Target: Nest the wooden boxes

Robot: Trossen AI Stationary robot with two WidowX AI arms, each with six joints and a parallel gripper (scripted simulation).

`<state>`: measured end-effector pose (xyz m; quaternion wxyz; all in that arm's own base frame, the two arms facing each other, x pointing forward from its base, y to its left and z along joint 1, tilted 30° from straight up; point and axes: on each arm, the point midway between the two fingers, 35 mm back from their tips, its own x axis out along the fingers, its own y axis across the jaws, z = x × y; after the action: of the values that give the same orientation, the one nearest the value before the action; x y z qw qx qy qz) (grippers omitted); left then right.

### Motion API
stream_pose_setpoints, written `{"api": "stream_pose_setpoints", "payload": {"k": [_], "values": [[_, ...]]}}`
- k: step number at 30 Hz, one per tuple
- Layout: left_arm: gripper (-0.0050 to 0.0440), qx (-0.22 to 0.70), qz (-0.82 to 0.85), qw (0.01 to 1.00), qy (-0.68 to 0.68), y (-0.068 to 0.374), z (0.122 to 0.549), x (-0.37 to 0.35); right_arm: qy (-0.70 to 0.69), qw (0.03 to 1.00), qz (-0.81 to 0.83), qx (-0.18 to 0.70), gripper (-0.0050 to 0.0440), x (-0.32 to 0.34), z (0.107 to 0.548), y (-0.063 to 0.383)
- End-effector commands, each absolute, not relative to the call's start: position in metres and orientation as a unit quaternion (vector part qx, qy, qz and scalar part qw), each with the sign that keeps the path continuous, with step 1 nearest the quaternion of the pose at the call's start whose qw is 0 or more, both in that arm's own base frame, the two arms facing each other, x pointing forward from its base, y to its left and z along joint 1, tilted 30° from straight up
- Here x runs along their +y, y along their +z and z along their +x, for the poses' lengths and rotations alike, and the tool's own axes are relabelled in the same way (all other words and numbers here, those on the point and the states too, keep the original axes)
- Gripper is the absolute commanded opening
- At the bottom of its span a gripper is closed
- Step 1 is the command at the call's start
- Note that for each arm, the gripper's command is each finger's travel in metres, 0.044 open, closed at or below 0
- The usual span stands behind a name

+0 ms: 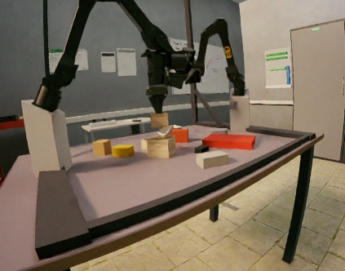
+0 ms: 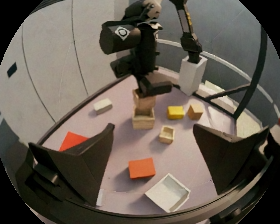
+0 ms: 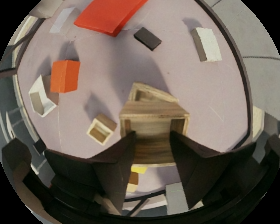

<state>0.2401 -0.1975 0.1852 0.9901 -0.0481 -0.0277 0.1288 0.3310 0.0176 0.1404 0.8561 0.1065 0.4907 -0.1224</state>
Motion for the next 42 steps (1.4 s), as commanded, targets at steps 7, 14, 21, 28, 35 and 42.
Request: {"api": "stream_pose_setpoints", "payload": {"k": [7, 14, 21, 28, 35, 42], "values": [[0.04, -0.028, -0.048, 0.99, 0.128, 0.1855, 0.2393, -0.1985, -0.189, 0.836, 0.228, 0.462, 0.0236, 0.0186, 0.3327, 0.1462], [0.04, -0.028, -0.048, 0.99, 0.128, 0.1855, 0.2393, -0.1985, -0.243, 0.802, 0.328, 0.436, 0.0236, 0.0186, 0.3327, 0.1461], [0.04, -0.028, -0.048, 0.99, 0.128, 0.1855, 0.2393, -0.1985, -0.28, 0.771, 0.396, 0.413, 0.0236, 0.0186, 0.3327, 0.1461], [0.04, -0.028, -0.048, 0.99, 0.128, 0.1855, 0.2393, -0.1985, -0.328, 0.717, 0.486, 0.376, 0.0236, 0.0186, 0.3327, 0.146], [0.04, -0.028, -0.048, 0.99, 0.128, 0.1855, 0.2393, -0.1985, -0.372, 0.653, 0.57, 0.334, 0.0236, 0.0186, 0.3327, 0.1459], [0.04, -0.028, -0.048, 0.99, 0.128, 0.1855, 0.2393, -0.1985, -0.399, 0.601, 0.624, 0.3, 0.0236, 0.0186, 0.3327, 0.1458]]}}
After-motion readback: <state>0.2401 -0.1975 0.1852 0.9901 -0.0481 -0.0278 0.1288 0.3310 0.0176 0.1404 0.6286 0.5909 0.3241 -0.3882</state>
